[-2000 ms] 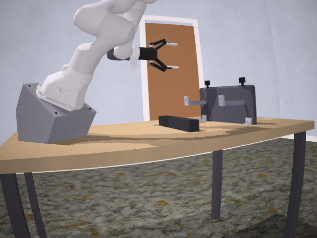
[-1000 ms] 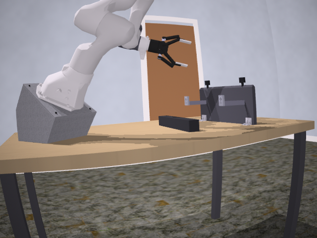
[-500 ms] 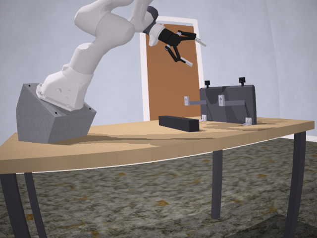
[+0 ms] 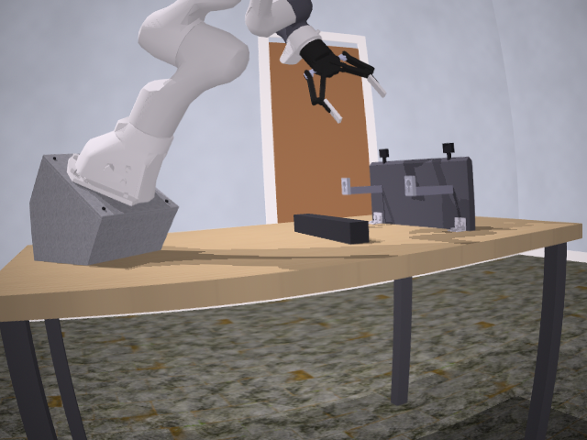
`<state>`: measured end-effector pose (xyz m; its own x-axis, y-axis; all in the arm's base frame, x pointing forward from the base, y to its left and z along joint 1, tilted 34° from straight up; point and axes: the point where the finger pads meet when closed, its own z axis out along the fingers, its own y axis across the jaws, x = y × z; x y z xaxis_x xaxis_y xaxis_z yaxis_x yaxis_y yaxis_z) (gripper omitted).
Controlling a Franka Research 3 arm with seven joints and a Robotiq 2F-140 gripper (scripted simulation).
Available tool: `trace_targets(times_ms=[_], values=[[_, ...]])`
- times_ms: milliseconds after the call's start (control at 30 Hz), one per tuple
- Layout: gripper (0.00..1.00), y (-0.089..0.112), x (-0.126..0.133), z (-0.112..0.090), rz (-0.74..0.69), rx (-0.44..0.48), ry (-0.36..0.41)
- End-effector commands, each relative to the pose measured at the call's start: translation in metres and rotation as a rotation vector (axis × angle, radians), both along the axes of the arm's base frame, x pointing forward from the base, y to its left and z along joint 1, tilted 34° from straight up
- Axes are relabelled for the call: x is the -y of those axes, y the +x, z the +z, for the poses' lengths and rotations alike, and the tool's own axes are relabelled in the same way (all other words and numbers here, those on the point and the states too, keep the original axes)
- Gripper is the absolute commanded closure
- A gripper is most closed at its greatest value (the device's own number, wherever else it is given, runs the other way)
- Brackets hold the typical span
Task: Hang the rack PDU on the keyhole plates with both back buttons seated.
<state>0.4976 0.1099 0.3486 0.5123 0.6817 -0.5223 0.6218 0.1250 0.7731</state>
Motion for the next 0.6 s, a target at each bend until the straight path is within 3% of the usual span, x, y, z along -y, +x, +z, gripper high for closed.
trace_targets(times_ms=[0, 33, 100, 133, 233, 333, 400, 500, 567], values=[[0.00, -0.014, 0.007, -0.011, 0.026, -0.147, -0.006], [0.00, -0.029, 0.016, -0.016, 0.017, -0.204, 0.049], [0.00, -0.029, 0.016, -0.016, 0.017, -0.204, 0.049], [0.00, -0.044, 0.023, -0.022, 0.015, -0.255, 0.102], [0.00, -0.044, 0.023, -0.022, 0.015, -0.255, 0.102], [0.00, -0.071, 0.029, -0.031, 0.022, -0.341, 0.201], [0.00, -0.071, 0.029, -0.031, 0.022, -0.341, 0.201], [0.00, -0.091, 0.030, -0.038, 0.038, -0.404, 0.283], [0.00, -0.091, 0.030, -0.038, 0.038, -0.404, 0.283]])
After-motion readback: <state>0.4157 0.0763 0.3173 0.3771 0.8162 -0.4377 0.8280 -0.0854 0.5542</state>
